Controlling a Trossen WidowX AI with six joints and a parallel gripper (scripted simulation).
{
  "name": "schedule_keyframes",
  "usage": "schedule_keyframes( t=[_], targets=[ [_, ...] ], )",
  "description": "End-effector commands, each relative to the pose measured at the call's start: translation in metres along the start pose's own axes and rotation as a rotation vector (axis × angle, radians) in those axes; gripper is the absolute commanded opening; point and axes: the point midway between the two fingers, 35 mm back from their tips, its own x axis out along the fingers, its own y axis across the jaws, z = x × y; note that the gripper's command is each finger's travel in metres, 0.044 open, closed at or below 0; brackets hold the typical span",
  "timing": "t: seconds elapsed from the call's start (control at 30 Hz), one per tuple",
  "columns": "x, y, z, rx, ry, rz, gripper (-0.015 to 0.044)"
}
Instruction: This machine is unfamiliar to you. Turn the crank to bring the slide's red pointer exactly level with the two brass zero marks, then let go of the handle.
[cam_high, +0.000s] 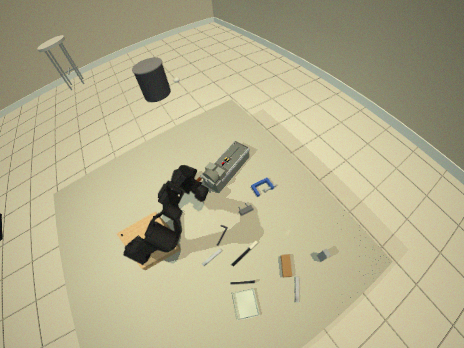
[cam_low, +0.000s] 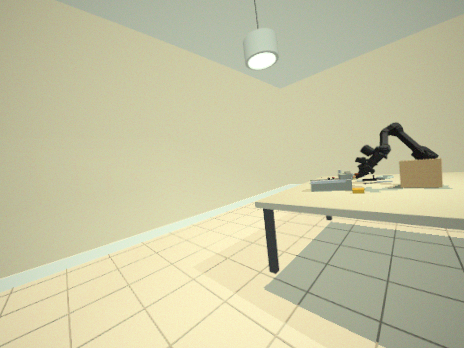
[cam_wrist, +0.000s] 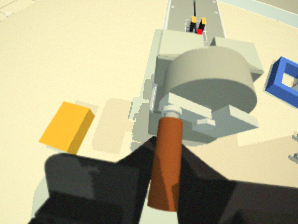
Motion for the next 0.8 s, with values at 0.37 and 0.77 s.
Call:
schedule_keyframes(
  t=[0.37,0.77],
  targets=[
    [-0.013,-0.016,0.013,0.001,-0.008,-0.009,0.0000],
    [-0.015,-0.031,0.015,0.000,-0.008,-0.009,0.0000]
  ],
)
